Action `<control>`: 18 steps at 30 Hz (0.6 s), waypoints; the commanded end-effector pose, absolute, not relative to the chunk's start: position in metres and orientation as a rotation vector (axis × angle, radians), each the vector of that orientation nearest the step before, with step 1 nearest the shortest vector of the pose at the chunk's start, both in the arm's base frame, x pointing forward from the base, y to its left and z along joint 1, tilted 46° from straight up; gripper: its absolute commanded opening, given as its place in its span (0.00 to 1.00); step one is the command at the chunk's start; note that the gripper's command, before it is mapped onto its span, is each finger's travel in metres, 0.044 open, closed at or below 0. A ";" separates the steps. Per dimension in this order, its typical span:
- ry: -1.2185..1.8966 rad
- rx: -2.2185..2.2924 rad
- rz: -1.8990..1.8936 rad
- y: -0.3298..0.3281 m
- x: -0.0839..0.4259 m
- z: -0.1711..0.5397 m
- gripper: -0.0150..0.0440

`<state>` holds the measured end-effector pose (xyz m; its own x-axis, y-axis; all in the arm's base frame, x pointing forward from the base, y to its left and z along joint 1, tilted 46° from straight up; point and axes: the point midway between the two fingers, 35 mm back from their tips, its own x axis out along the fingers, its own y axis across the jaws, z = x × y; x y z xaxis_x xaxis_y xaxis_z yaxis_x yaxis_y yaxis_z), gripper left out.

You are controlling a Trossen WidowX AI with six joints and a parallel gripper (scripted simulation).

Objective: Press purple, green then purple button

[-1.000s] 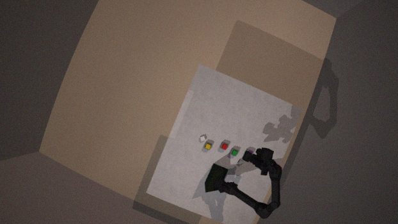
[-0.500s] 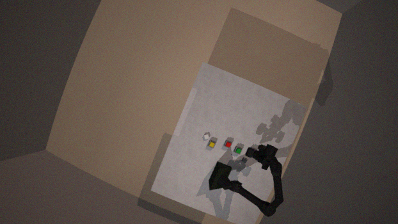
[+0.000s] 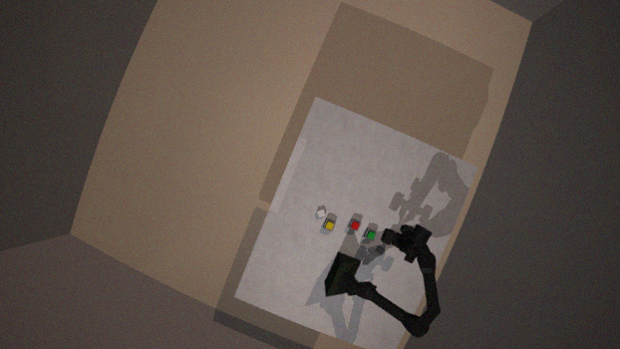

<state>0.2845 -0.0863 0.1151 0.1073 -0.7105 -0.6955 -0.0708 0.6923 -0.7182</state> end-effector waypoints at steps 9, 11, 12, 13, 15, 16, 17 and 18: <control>1.414 -0.710 -0.535 -0.101 0.284 0.101 0.29; 1.414 -0.710 -0.535 -0.101 0.284 0.101 0.29; 1.414 -0.710 -0.535 -0.101 0.284 0.101 0.29; 1.414 -0.710 -0.535 -0.101 0.284 0.101 0.29; 1.414 -0.710 -0.535 -0.101 0.284 0.101 0.29; 1.414 -0.710 -0.535 -0.101 0.284 0.101 0.29; 1.414 -0.710 -0.535 -0.101 0.284 0.101 0.29; 1.414 -0.710 -0.535 -0.101 0.284 0.101 0.29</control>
<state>0.2858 -0.0993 0.1032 0.1082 -0.7137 -0.6921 -0.0710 0.6888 -0.7214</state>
